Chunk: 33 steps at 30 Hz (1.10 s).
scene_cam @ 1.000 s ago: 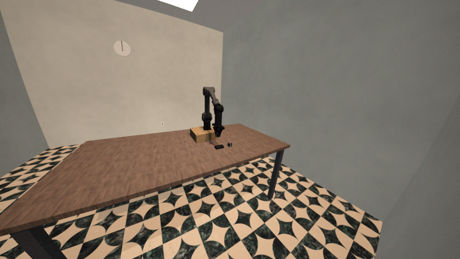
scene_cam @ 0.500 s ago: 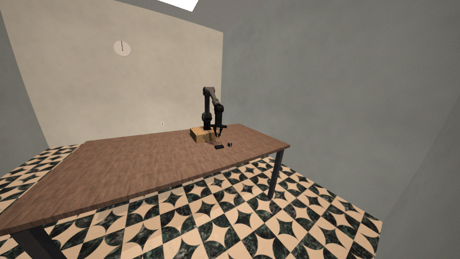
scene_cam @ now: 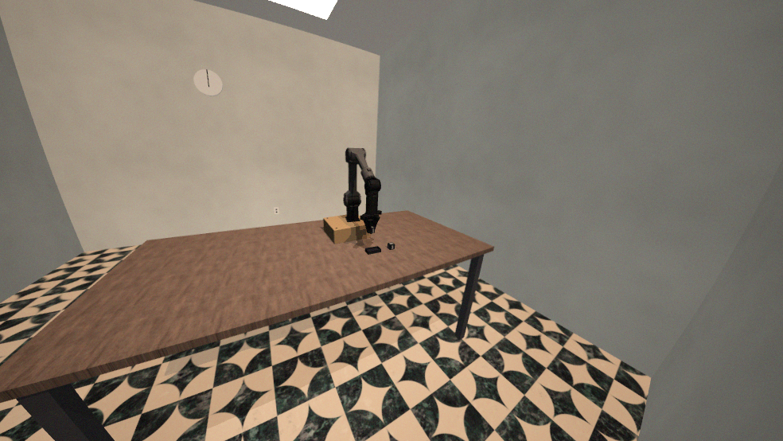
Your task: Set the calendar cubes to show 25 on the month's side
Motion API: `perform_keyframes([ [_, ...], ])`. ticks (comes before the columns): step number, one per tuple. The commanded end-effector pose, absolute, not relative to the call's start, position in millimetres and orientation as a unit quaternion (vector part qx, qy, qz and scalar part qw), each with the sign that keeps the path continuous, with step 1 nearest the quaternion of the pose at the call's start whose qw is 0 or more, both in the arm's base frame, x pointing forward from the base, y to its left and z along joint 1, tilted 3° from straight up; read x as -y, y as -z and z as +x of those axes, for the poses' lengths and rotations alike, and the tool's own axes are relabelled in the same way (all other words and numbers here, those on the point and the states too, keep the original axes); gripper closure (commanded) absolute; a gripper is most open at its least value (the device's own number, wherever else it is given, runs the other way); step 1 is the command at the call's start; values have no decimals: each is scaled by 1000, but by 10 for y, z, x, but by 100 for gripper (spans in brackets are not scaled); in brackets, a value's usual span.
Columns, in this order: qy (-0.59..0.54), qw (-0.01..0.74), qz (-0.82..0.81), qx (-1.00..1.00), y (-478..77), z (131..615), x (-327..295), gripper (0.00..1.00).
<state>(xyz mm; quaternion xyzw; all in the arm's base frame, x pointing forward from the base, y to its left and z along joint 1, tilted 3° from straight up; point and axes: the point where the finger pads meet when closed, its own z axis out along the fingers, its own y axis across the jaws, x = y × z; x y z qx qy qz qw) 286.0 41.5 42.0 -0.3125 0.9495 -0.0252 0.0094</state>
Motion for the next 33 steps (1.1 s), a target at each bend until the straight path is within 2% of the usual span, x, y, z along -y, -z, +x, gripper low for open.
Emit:
perform_keyframes([
  [1, 21, 9, -388, -922, -427, 2861, -416, 66],
  [12, 23, 2, -657, -753, -428, 2861, -418, 66],
  [23, 23, -1, -742, -670, -429, 2861, -420, 66],
  [33, 23, -1, -753, -658, -429, 2861, -420, 66],
])
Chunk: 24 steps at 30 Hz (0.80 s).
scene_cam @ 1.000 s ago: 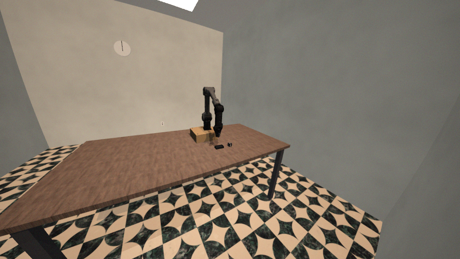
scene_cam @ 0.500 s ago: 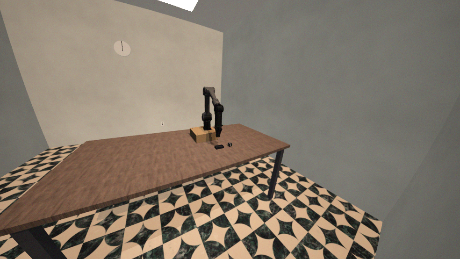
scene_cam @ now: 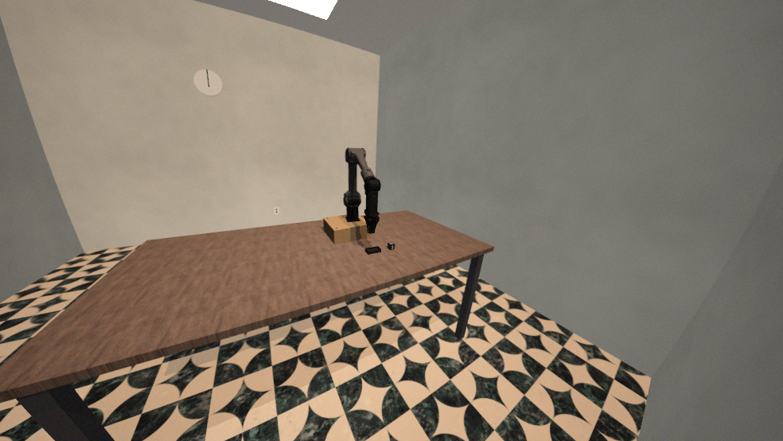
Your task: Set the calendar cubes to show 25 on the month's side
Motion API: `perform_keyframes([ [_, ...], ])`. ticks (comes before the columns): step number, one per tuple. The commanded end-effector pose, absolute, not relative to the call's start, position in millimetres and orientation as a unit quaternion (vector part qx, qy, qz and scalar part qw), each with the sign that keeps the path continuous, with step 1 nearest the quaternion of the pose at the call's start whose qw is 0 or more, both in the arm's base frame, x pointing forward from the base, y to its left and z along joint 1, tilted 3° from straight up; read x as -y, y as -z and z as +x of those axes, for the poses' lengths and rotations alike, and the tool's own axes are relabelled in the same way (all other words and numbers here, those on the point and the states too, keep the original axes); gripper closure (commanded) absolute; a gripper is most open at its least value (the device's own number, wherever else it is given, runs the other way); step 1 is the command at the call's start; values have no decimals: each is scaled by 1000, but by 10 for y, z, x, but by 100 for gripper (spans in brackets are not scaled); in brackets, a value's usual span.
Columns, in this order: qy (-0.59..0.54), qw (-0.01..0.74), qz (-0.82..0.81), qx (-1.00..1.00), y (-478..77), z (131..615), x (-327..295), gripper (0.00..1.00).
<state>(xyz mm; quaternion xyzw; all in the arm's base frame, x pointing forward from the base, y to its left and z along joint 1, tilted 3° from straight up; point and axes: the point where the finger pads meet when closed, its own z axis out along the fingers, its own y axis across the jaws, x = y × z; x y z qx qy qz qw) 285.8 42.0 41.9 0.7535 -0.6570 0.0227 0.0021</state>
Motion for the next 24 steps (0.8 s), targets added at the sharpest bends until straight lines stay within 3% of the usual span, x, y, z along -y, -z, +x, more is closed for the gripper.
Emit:
perform_keyframes([
  [1, -23, 1, 753, 658, -429, 2861, -420, 66],
  [24, -22, 3, 753, 658, -188, 2859, -405, 66],
])
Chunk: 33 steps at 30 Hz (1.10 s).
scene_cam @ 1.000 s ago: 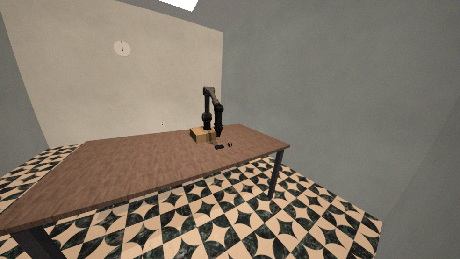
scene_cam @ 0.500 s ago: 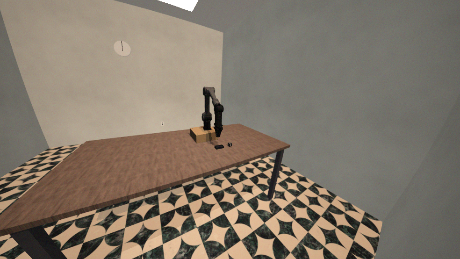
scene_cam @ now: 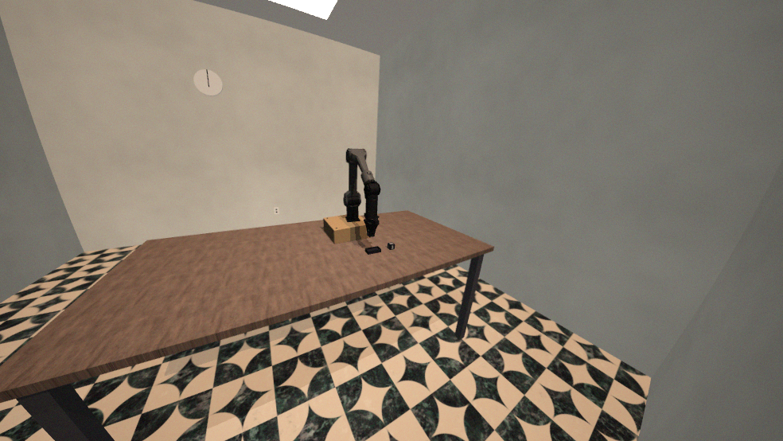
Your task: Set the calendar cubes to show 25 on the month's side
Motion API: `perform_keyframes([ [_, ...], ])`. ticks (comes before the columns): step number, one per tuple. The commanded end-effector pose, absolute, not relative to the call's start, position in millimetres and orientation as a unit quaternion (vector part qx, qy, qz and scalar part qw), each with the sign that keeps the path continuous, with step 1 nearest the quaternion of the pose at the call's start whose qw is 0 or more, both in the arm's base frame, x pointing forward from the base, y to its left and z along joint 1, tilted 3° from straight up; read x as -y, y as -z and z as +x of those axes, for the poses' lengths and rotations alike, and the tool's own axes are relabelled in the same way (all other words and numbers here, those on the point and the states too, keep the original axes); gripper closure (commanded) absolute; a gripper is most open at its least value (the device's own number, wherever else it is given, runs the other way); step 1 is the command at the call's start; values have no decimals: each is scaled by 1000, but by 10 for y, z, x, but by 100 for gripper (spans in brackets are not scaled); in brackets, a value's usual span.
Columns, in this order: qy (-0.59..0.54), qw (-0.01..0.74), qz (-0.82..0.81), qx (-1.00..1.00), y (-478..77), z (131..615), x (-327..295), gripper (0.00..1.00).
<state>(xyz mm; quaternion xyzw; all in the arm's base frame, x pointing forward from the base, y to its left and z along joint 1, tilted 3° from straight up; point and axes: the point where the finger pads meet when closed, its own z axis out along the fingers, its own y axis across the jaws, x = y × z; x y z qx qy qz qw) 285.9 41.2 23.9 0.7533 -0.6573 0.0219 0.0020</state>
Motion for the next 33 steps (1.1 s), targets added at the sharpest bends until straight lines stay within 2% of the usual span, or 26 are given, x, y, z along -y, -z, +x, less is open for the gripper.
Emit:
perform_keyframes([
  [1, -22, 3, 753, 658, -148, 2860, -403, 66],
  [18, -22, 3, 753, 658, 433, 2882, -378, 66],
  [33, -23, 1, 753, 657, 473, 2890, -377, 66],
])
